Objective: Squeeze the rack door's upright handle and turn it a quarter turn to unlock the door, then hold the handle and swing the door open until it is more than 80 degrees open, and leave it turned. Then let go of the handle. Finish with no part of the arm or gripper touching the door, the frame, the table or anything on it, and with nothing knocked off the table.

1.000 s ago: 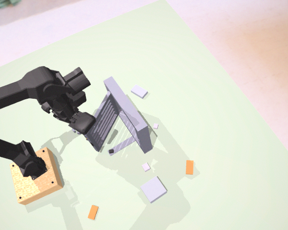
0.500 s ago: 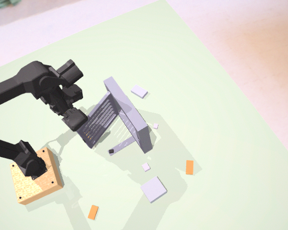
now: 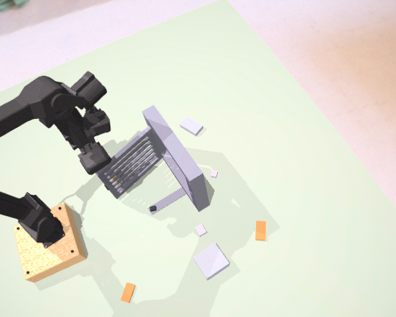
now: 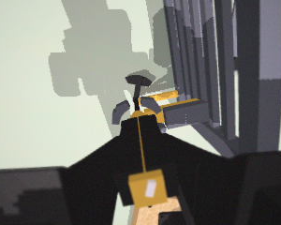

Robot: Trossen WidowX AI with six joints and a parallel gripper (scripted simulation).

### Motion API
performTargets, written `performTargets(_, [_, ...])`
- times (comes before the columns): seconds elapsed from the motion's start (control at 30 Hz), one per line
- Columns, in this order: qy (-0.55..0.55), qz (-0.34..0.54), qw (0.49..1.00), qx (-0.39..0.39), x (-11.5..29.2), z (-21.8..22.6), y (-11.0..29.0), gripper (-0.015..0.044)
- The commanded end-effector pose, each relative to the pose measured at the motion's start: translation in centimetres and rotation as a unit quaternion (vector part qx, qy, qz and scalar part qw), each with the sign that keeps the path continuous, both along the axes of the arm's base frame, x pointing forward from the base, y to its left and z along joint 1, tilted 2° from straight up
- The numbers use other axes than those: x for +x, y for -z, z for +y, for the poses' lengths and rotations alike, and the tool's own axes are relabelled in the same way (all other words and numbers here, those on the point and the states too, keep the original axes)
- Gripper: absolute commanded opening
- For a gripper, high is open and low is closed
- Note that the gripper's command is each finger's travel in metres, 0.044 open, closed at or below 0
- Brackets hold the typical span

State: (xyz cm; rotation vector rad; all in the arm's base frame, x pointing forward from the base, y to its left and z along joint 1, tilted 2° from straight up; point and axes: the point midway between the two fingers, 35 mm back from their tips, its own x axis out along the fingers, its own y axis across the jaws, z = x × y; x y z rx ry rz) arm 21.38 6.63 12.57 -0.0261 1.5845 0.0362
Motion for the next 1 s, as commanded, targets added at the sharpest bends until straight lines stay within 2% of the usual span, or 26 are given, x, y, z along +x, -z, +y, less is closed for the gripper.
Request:
performTargets(0.0, [0.037, 0.001, 0.999, 0.001, 0.3, 0.8, 0.0, 0.0023])
performTargets(0.43, [0.121, 0.001, 0.993, 0.001, 0.9, 3.3, -0.1, 0.0023])
performTargets(0.97, [0.125, 0.001, 0.992, 0.001, 1.0, 3.5, -0.1, 0.0023])
